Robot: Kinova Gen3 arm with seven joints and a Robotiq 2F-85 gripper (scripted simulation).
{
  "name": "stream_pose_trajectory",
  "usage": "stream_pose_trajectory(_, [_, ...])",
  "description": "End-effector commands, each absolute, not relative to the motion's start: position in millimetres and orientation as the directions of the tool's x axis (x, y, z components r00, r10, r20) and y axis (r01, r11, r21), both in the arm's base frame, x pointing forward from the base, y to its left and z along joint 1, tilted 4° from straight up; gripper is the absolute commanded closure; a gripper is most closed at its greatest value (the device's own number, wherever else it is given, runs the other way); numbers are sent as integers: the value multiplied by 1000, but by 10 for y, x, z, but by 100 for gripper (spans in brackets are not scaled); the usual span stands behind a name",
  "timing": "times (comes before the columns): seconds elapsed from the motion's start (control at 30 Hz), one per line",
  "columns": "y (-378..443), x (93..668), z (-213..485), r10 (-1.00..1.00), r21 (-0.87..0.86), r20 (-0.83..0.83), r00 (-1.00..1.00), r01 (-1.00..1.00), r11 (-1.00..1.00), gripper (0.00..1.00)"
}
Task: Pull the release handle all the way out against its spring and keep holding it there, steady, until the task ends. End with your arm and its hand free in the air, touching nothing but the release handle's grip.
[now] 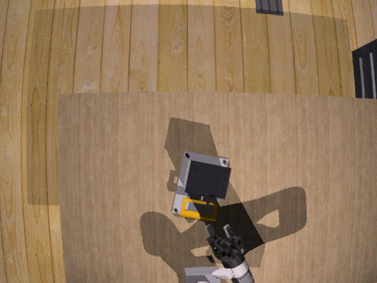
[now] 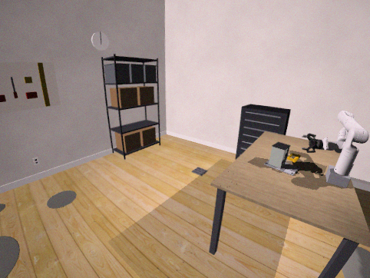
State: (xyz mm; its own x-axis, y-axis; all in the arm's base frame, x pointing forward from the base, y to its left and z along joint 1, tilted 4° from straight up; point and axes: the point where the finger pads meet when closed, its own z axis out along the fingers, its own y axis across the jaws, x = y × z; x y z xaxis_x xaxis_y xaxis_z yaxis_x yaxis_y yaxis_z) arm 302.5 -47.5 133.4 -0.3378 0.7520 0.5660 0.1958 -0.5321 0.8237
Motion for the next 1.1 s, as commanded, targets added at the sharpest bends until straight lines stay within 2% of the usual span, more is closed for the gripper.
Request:
stream_pose_trajectory(0.0, [-475,3025,1339,752,824,566,-338,195,-532,0])
stream_pose_trajectory(0.63, [-467,3023,1342,751,825,564,-342,196,-530,0])
stream_pose_trajectory(1.07, [-172,2966,1408,725,864,502,-472,236,-444,0])
